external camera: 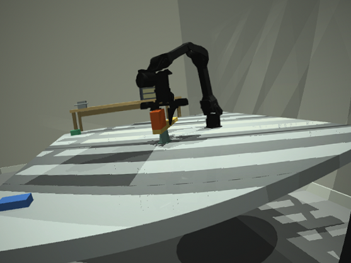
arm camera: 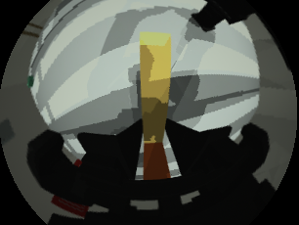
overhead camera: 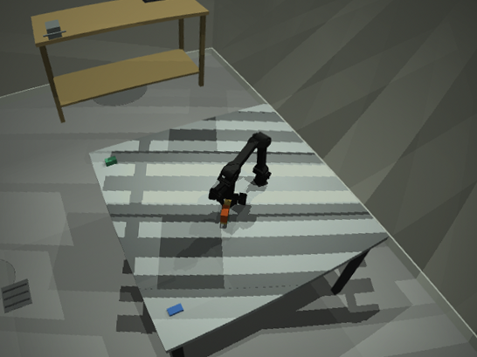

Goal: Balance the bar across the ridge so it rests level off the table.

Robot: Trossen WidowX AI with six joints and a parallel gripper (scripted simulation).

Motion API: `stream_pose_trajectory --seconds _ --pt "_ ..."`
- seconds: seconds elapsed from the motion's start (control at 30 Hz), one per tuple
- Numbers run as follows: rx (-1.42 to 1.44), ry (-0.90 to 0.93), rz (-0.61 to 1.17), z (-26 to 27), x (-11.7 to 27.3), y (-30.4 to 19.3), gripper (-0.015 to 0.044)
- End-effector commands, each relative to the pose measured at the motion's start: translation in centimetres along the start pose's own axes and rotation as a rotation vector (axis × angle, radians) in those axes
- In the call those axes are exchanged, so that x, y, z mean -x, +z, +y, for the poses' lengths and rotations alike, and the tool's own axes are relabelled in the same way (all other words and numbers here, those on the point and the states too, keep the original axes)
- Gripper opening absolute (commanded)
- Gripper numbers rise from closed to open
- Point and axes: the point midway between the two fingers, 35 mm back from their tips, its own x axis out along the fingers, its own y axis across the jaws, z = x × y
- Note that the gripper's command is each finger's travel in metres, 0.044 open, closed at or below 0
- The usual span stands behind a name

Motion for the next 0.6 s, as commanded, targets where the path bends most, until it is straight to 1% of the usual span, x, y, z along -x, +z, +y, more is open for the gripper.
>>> stream_pose_trajectory --seconds 0.0,0.57 --pt "-0.003 -0.003 0.003 -0.04 -0.08 -0.06 0.0000" --pt "-0.003 -0.003 0.003 -0.05 -0.23 -0.03 0.0000"
